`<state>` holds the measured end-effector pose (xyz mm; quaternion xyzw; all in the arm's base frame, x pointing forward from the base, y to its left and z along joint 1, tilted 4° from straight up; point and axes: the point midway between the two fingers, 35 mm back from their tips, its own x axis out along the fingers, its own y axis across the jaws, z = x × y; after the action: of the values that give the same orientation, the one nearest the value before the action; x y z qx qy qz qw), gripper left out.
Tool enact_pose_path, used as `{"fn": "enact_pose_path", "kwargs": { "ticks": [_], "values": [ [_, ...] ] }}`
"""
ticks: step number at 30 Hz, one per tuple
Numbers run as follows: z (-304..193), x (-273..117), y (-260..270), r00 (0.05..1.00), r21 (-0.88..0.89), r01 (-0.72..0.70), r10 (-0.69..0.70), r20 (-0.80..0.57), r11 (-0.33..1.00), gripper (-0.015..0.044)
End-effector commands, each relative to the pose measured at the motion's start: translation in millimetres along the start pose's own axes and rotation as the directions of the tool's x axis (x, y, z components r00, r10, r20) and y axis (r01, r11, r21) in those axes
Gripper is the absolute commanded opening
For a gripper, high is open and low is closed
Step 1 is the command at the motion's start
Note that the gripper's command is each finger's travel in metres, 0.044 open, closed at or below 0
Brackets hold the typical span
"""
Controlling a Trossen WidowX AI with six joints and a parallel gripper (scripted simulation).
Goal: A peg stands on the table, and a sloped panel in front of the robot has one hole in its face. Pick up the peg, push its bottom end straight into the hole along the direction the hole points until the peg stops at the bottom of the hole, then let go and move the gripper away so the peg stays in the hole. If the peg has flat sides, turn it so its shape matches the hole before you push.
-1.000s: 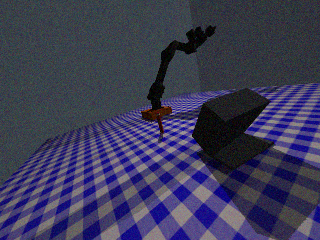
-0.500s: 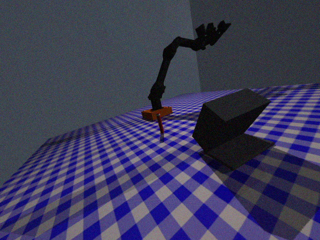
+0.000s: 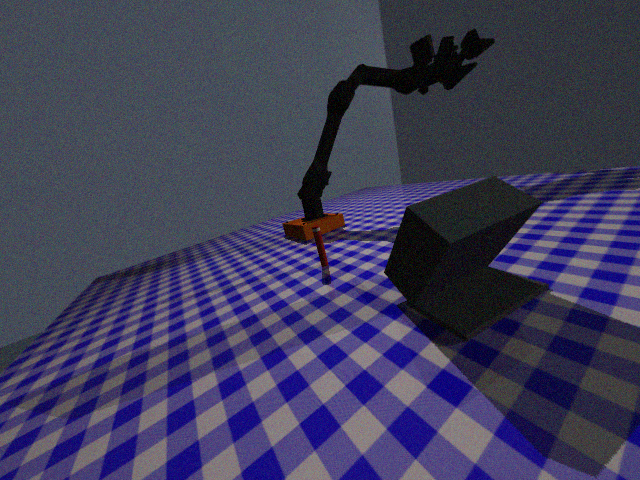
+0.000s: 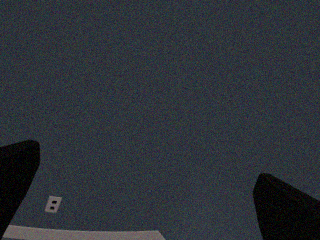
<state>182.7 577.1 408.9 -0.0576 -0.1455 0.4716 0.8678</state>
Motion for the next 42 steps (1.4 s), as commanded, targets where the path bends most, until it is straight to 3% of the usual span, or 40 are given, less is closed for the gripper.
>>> {"fn": "enact_pose_path", "kwargs": {
  "ticks": [1, 21, 42],
  "values": [
    [-10, 2, -20, 0.999, -0.015, 0.018, -0.018, -0.034, 1.0, 0.044],
    [-92, -4, -148, 0.945, -0.13, 0.138, -0.169, -0.278, 0.982, 0.044],
    [-174, -55, -263, 0.798, -0.156, 0.238, -0.285, -0.531, 0.959, 0.044]
  ]
}}
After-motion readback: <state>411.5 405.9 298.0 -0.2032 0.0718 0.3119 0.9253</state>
